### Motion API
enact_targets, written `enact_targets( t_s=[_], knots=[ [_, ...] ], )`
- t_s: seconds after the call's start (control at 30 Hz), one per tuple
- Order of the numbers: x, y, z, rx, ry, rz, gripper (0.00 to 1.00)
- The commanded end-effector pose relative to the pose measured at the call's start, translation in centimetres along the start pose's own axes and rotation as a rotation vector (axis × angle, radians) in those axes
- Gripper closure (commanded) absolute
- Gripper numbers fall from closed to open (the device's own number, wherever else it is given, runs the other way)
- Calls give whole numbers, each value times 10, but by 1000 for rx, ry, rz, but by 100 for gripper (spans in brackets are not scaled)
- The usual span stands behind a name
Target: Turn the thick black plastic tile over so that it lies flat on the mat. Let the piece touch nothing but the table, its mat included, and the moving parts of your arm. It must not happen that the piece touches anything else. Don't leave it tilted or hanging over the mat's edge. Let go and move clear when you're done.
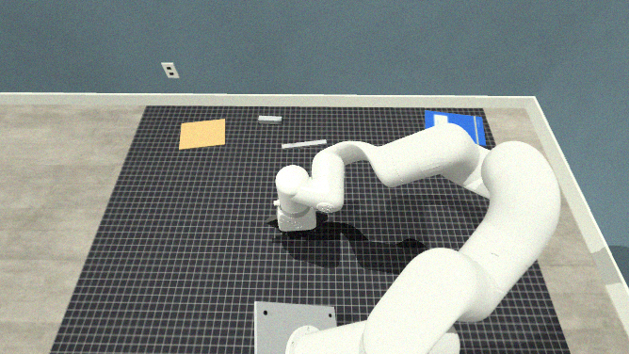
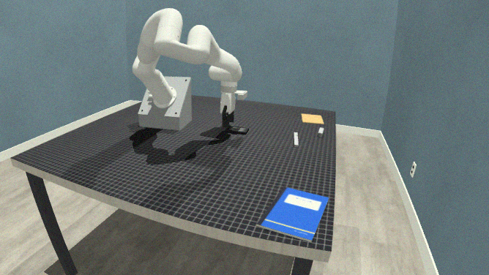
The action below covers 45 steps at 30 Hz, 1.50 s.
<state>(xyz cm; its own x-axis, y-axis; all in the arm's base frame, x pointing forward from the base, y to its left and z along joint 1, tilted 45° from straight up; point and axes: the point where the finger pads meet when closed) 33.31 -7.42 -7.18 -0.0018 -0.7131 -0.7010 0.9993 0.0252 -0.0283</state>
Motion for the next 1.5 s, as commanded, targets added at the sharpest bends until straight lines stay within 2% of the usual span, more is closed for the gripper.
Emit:
enact_targets(
  t_s=[0.0,1.47],
  knots=[
    [-1,1,-1,0,2,3,8],
    [11,1,-1,0,2,3,8]
  ],
)
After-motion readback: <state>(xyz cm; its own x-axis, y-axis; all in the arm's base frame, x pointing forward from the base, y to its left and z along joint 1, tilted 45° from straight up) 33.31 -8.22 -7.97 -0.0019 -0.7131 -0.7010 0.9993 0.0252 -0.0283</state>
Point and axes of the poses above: the point where the finger pads meet when closed, its own x axis out along the fingers, its own z axis across the jaws, y = z × x, and after that the axes turned 4 degrees about -x, right-handed
